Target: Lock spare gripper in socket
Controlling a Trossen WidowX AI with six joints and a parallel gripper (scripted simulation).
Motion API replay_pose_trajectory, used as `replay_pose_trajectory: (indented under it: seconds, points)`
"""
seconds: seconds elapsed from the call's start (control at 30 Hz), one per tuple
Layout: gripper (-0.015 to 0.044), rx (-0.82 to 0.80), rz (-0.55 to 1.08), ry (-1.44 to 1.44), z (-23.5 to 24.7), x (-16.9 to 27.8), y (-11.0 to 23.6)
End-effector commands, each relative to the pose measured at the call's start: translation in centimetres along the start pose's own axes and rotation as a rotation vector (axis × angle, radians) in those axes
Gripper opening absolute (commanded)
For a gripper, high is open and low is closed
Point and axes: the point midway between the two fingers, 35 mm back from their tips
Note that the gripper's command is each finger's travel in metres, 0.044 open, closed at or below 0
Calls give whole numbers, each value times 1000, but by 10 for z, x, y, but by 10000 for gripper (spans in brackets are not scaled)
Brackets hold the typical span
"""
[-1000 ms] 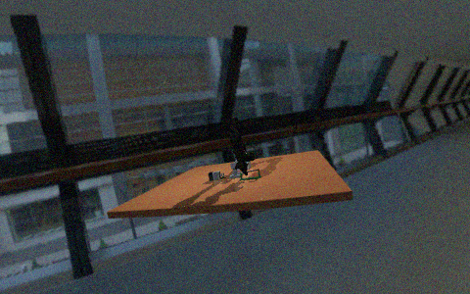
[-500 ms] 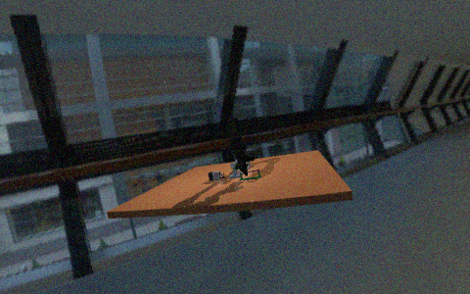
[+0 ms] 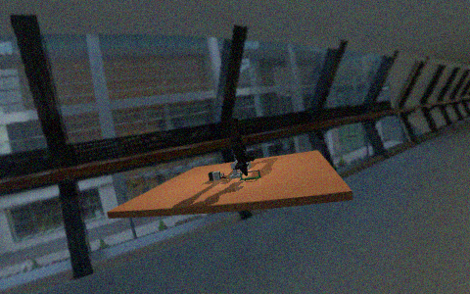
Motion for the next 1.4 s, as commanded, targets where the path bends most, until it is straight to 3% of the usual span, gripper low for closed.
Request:
replay_pose_trajectory:
  seconds: [0.0,1.03,1.37]
  points:
    - [0,-10,0,3,1,1,-5]
    - [0,-1,0,0,0,0,-1]
    - [262,-1,0,0,0,0,-1]
Point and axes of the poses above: the point midway between the two fingers, 35 mm back from their tips, its own y axis back along the fingers, its own z axis across the jaws, x = y × z, and after that the axes turned 13 degrees about y, right-handed
